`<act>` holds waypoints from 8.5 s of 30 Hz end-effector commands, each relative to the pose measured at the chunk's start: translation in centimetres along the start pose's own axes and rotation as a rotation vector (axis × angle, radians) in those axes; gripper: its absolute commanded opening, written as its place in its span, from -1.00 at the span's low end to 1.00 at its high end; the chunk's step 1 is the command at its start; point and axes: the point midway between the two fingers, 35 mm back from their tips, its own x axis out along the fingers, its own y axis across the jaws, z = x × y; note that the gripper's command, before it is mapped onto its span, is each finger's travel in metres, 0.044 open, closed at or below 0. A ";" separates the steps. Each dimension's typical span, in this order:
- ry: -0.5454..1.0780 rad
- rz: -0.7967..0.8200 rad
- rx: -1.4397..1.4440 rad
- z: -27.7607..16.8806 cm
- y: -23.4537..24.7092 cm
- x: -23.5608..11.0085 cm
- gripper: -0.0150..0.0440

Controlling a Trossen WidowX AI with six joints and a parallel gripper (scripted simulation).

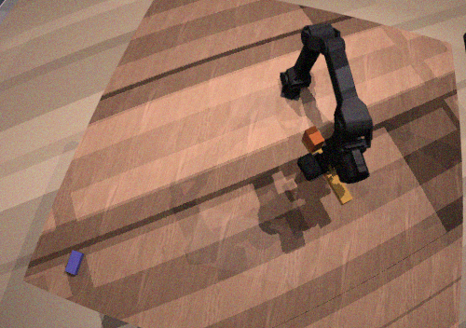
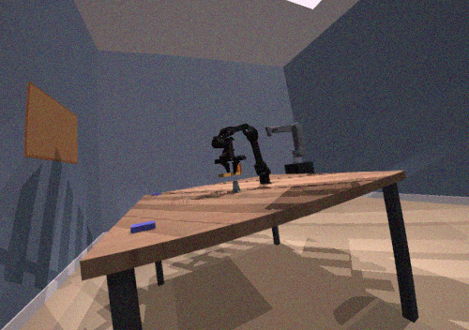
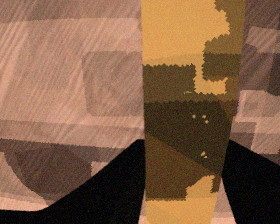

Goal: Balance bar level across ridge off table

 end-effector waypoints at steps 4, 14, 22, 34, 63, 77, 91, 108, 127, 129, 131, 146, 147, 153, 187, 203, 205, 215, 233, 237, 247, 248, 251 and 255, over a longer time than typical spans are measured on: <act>0.000 0.000 -0.002 0.0 0.1 1.2 -0.49; 0.000 0.000 -0.002 -0.2 0.1 2.7 -0.49; 0.000 0.000 -0.002 -0.2 0.1 2.7 -0.49; 0.000 0.000 -0.002 -0.2 0.1 2.7 -0.49; 0.000 0.000 -0.002 -0.2 0.1 3.0 -0.49; 0.000 0.000 -0.002 -0.2 0.1 3.1 -0.49; 0.000 0.000 -0.002 -0.2 0.1 3.2 -0.49; 0.000 0.000 -0.002 -0.2 0.1 3.4 -0.49; 0.000 0.000 -0.002 -0.2 0.1 3.5 -0.49; 0.000 0.000 -0.002 -0.2 0.1 3.5 -0.49; 0.000 0.000 -0.002 -0.2 0.1 3.6 -0.49; 0.000 0.000 -0.002 -0.2 0.1 3.7 -0.49; 0.000 0.000 -0.002 -0.2 0.2 3.7 -0.49; 0.000 0.000 -0.002 -0.2 0.2 3.7 -0.49; 0.000 0.000 -0.002 -0.2 0.2 4.0 -0.49; 0.000 0.000 -0.002 -0.2 0.2 3.8 -0.49; 0.000 0.000 -0.002 -0.2 0.2 3.8 -0.49; 0.000 0.000 -0.002 -0.2 0.2 3.7 -0.49; 0.000 0.000 -0.002 -0.1 0.2 3.7 -0.49; 0.000 0.000 -0.002 -0.1 0.2 3.7 -0.49; 0.000 0.000 -0.002 -0.1 0.1 3.6 -0.49; 0.000 0.000 -0.002 -0.1 0.1 3.6 -0.49; 0.000 0.000 -0.002 -0.1 0.1 3.6 -0.49; 0.000 0.000 -0.002 -0.1 0.1 3.6 -0.49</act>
